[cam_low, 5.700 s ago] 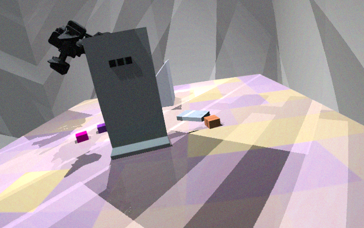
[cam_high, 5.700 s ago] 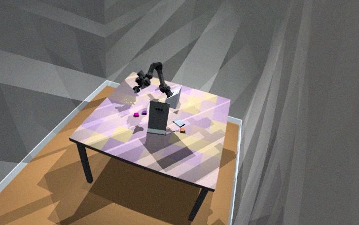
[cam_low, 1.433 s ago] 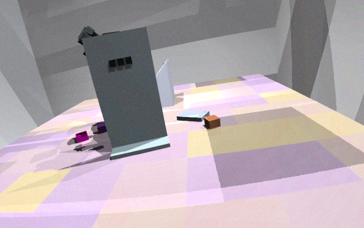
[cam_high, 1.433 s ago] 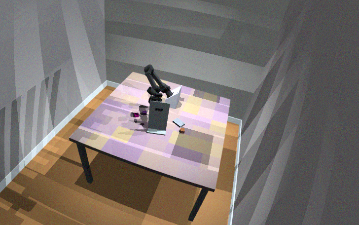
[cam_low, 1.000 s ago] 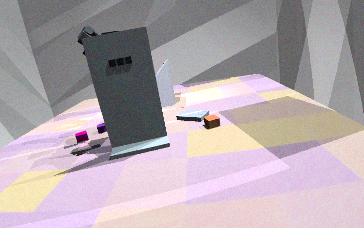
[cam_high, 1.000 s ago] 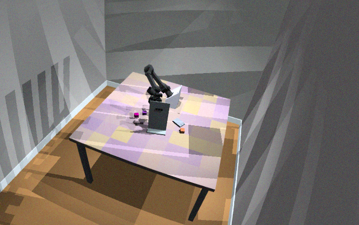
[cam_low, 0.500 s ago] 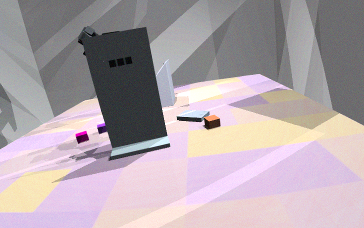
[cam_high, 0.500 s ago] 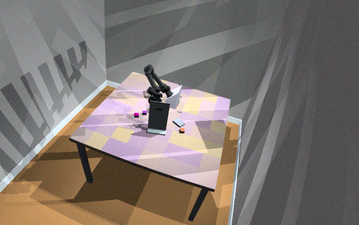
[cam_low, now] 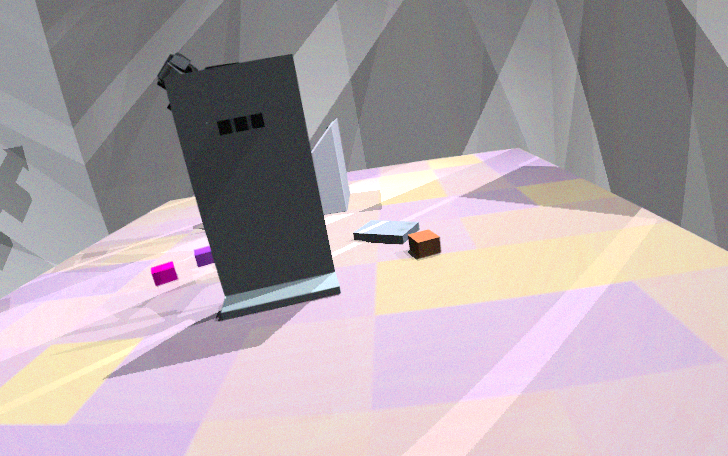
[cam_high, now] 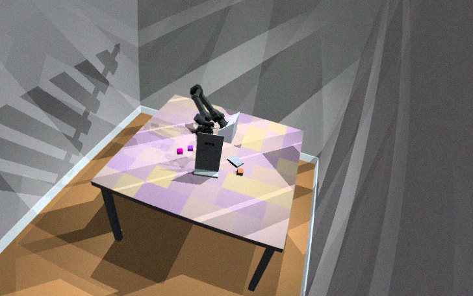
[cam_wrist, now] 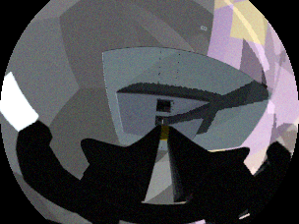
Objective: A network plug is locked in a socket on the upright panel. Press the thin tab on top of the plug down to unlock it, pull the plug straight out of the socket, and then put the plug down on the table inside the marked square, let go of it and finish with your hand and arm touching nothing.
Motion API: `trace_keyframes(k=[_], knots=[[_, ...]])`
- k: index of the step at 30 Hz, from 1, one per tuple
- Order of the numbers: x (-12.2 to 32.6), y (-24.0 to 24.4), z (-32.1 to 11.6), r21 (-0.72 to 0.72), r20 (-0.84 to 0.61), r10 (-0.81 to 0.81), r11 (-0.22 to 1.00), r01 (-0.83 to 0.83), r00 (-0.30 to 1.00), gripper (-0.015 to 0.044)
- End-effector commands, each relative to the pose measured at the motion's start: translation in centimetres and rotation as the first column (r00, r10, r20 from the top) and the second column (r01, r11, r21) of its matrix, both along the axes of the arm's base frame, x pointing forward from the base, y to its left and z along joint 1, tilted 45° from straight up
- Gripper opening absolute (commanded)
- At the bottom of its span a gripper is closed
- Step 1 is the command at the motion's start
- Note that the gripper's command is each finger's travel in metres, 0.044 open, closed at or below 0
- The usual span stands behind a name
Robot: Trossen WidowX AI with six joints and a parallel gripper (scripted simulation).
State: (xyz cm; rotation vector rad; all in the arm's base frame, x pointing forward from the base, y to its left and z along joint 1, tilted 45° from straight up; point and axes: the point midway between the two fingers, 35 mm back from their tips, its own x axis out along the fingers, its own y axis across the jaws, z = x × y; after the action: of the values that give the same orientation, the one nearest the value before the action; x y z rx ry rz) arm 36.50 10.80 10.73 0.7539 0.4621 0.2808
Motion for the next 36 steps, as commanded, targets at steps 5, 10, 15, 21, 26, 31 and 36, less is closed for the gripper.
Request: trace_keyframes(k=[5, 10, 15, 21, 26, 31, 36], knots=[[-0.5, -0.2, 0.0, 0.002, -0.003, -0.004, 1.0, 0.004, 1.0, 0.0], [-0.7, -0.2, 0.1, 0.002, -0.003, -0.004, 1.0, 0.004, 1.0, 0.0], [-1.0, -0.3, 0.1, 0.002, -0.003, -0.004, 1.0, 0.004, 1.0, 0.0], [-1.3, -0.4, 0.1, 0.002, -0.003, -0.004, 1.0, 0.004, 1.0, 0.0], [-1.5, -0.4, 0.2, 0.002, -0.003, -0.004, 1.0, 0.004, 1.0, 0.0], [-1.7, -0.5, 0.2, 0.002, -0.003, -0.004, 1.0, 0.004, 1.0, 0.0], [-2.0, -0.5, 0.2, 0.002, -0.004, -0.004, 1.0, 0.004, 1.0, 0.0]])
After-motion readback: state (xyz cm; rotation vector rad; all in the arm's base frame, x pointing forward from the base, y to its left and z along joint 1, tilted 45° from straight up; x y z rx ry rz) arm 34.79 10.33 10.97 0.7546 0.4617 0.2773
